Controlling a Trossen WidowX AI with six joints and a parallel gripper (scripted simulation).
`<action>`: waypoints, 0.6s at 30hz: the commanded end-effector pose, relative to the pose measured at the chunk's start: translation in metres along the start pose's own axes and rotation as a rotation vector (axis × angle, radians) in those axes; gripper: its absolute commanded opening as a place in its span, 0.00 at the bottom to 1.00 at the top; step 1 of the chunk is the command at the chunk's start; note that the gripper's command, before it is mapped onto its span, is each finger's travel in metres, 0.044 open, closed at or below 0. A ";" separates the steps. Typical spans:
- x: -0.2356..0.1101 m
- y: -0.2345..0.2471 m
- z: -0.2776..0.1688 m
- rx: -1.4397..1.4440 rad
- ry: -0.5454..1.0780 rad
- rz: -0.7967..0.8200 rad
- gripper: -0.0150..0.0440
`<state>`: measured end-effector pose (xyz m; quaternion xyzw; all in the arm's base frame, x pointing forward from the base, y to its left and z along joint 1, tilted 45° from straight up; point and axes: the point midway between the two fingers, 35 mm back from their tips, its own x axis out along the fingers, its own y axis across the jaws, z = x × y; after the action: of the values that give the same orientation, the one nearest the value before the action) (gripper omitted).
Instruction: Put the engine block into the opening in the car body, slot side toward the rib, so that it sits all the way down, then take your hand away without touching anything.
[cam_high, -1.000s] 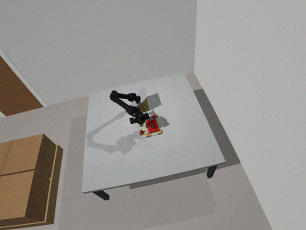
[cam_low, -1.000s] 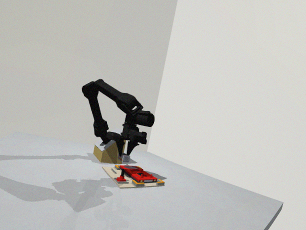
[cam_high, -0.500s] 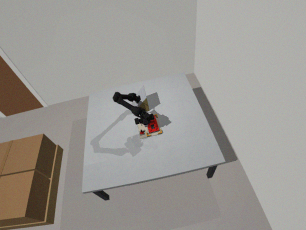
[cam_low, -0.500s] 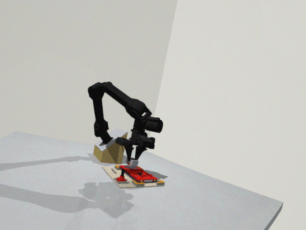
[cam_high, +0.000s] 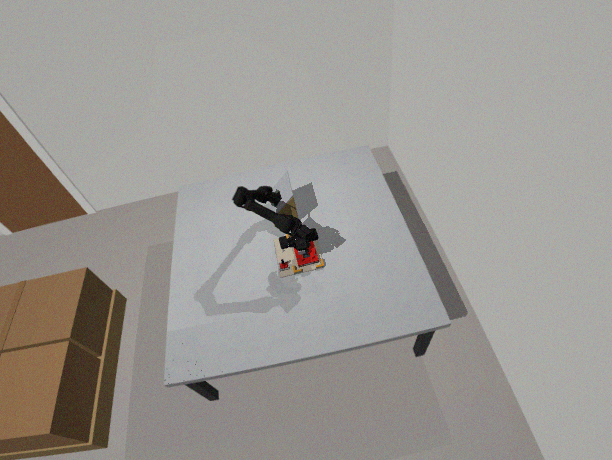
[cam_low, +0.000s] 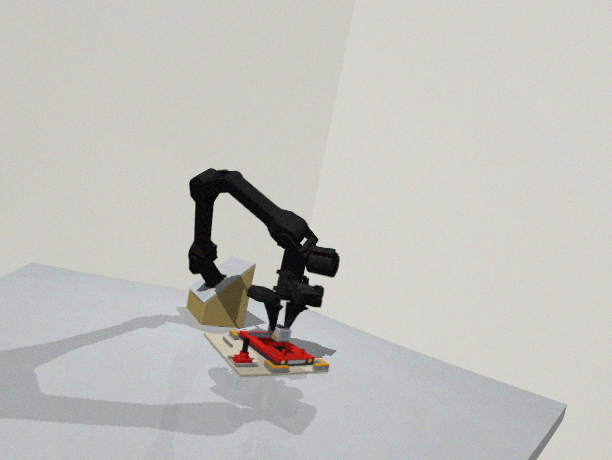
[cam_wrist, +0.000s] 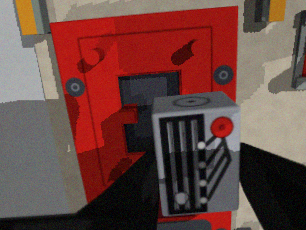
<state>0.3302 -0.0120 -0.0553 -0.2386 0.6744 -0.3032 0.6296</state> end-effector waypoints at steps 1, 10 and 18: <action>0.002 0.014 0.004 0.017 -0.009 0.009 0.25; 0.005 0.019 0.006 0.038 -0.009 0.009 0.48; 0.006 0.019 0.005 0.038 -0.009 0.009 0.52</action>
<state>0.3335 -0.0051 -0.0731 -0.2286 0.6678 -0.3139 0.6350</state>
